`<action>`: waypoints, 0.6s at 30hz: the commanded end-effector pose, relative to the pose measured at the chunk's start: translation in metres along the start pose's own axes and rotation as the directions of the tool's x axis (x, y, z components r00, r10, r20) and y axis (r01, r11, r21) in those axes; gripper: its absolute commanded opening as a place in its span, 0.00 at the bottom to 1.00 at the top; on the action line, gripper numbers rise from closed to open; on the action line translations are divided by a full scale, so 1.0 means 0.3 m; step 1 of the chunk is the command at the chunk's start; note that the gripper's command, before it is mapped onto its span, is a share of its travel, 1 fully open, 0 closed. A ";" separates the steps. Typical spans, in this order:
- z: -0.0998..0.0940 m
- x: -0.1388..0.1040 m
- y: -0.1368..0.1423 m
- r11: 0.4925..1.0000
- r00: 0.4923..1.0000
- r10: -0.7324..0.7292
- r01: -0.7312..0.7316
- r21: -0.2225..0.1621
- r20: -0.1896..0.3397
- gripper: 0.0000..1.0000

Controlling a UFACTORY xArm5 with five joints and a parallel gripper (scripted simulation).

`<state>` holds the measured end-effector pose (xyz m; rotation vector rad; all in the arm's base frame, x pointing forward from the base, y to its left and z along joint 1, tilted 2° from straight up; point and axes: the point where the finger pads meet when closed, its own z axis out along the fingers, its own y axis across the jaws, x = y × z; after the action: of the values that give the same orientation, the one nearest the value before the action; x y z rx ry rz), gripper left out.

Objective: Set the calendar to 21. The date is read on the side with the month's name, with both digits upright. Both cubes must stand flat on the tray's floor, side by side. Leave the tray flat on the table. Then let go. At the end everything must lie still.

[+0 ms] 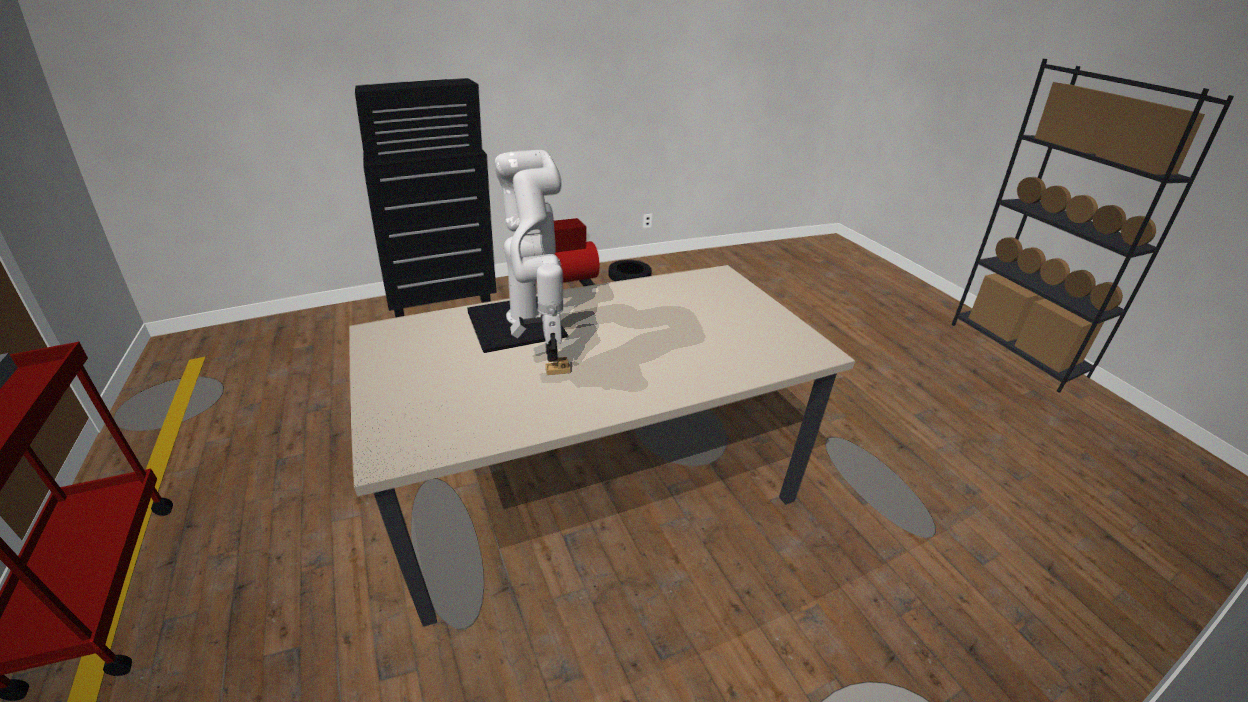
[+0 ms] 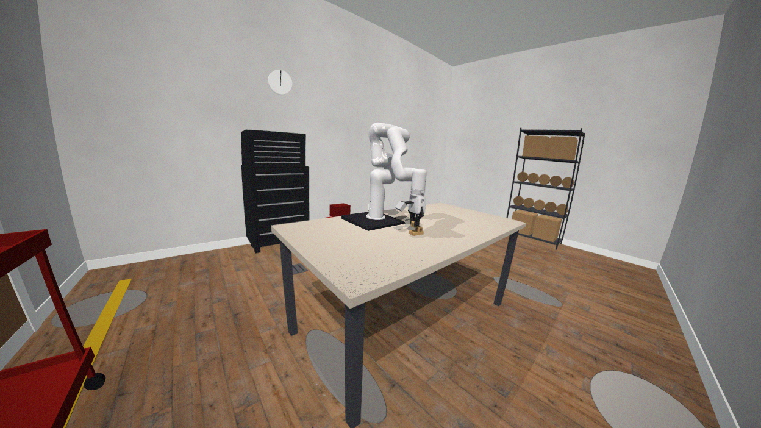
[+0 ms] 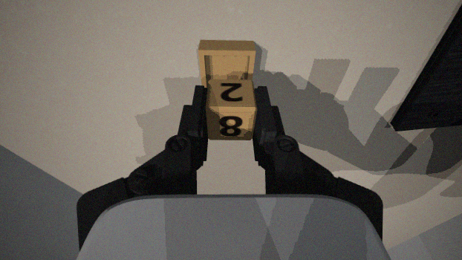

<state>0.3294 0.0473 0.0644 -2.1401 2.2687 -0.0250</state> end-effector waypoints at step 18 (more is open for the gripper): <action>0.045 -0.001 -0.003 1.000 1.000 0.000 0.000 0.003 0.001 0.27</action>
<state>0.3294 0.0474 0.0522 -2.1398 2.2691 -0.0248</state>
